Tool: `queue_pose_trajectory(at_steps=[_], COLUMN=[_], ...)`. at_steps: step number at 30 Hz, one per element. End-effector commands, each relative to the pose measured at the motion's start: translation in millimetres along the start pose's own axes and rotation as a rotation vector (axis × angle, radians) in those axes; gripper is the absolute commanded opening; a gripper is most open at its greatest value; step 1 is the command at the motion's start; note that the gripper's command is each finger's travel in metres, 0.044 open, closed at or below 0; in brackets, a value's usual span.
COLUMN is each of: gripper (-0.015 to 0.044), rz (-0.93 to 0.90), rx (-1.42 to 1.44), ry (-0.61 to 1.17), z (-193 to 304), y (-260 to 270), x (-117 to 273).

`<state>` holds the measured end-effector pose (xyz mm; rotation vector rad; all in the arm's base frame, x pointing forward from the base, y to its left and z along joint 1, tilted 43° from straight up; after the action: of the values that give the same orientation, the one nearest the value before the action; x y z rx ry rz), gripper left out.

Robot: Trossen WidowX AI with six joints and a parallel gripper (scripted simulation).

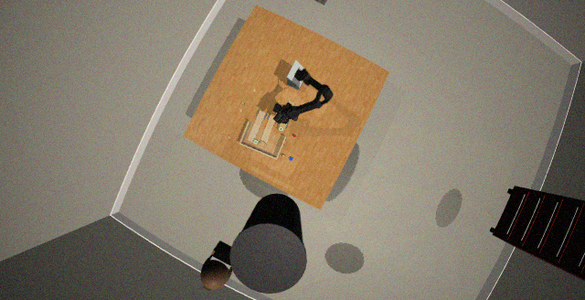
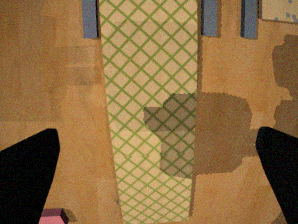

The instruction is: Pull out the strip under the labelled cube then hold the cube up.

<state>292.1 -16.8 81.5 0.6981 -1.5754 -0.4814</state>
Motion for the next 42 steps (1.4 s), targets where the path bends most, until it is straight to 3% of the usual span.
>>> queue_pose_trajectory(at_steps=[1, 34, 42], gripper=[0.044, 0.044, 0.025], rz=[-0.006, -0.005, -0.005], rx=[-0.004, 0.001, 0.001], ry=[0.005, 0.0, 0.0], z=[-16, -125, -126], y=[0, -4, -4], x=[1, 9, -1])
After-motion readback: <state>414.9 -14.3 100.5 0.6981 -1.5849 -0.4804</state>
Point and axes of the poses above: the point midway between the two fingers, 35 mm back from their tips, its own x axis back along the fingers, its own y axis across the jaws, z = x × y, the point moved 10 cm from there along x, back along the fingers, and after that the axes turned 6 degrees about x, right-handed, at the moved point
